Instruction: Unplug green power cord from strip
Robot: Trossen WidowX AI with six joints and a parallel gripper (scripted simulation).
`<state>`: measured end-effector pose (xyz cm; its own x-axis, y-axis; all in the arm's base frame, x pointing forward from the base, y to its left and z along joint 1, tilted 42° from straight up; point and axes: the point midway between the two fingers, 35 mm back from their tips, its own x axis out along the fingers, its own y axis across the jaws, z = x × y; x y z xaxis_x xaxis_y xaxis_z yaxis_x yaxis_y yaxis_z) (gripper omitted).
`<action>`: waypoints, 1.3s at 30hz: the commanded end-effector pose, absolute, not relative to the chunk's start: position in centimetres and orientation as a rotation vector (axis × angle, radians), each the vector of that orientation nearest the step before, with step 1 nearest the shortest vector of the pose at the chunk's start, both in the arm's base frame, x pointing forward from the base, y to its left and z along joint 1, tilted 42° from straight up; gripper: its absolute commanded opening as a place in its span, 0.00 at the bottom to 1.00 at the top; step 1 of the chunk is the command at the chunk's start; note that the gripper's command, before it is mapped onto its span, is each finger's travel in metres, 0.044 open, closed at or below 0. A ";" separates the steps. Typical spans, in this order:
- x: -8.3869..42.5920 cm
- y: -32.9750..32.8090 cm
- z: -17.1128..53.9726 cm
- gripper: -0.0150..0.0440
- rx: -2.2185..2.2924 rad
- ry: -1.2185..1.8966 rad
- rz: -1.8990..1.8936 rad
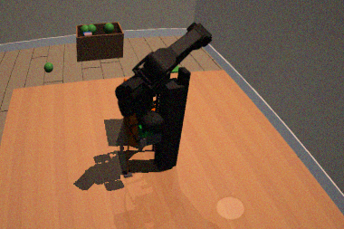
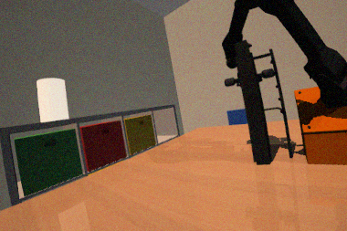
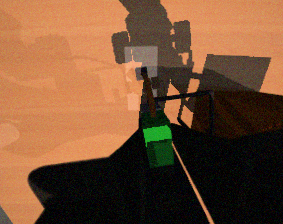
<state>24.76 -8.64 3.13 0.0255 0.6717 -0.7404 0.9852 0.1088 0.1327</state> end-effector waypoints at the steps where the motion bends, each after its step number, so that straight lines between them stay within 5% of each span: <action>1: 25.2 -9.8 2.3 0.25 1.617 1.698 -0.598; 28: 25.8 -13.4 -0.2 0.25 1.621 1.698 -0.601; 34: 25.8 -12.2 0.3 0.52 1.610 1.702 -0.595; 39: 25.8 -12.2 0.3 0.53 1.610 1.702 -0.595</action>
